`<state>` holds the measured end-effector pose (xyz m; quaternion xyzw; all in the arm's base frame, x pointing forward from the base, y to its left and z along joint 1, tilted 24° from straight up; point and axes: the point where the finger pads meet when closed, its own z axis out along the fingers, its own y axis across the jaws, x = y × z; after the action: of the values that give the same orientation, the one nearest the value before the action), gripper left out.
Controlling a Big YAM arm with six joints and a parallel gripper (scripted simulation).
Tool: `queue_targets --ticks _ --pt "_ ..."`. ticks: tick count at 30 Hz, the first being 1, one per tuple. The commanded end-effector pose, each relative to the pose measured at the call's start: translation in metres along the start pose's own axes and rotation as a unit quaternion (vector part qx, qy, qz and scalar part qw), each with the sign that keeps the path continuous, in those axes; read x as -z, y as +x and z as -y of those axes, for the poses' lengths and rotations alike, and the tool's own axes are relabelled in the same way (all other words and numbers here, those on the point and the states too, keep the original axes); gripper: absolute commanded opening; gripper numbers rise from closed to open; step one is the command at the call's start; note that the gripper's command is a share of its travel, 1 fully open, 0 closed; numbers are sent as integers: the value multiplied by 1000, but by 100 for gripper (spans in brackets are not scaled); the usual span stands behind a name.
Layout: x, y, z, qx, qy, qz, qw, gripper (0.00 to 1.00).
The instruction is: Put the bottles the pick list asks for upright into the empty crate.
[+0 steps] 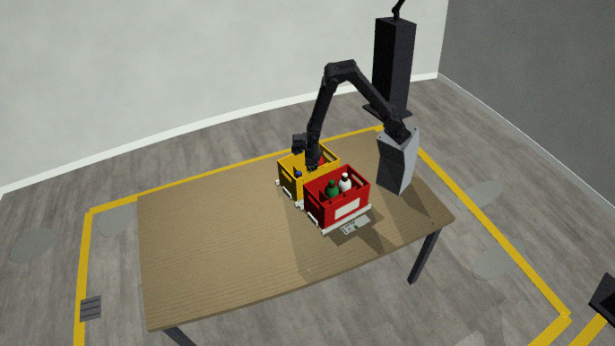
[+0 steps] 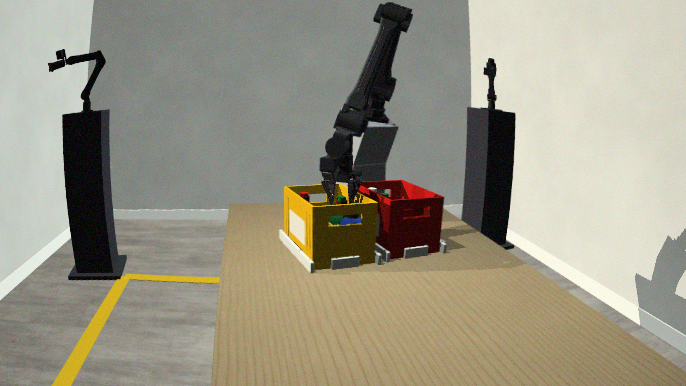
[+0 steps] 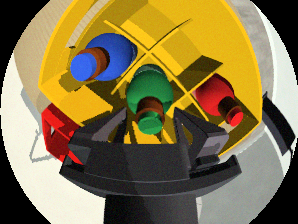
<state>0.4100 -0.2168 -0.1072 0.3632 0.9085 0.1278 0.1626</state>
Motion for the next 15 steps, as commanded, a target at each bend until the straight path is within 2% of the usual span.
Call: queue_targets --ticks 1,9,10,15 --pt "3 -16 -13 11 -3 16 1000 61" --pt "3 -16 -13 11 -3 15 1000 61" --pt "3 -16 -13 11 -3 15 1000 0" --pt "4 -16 -14 12 -4 15 1000 0"
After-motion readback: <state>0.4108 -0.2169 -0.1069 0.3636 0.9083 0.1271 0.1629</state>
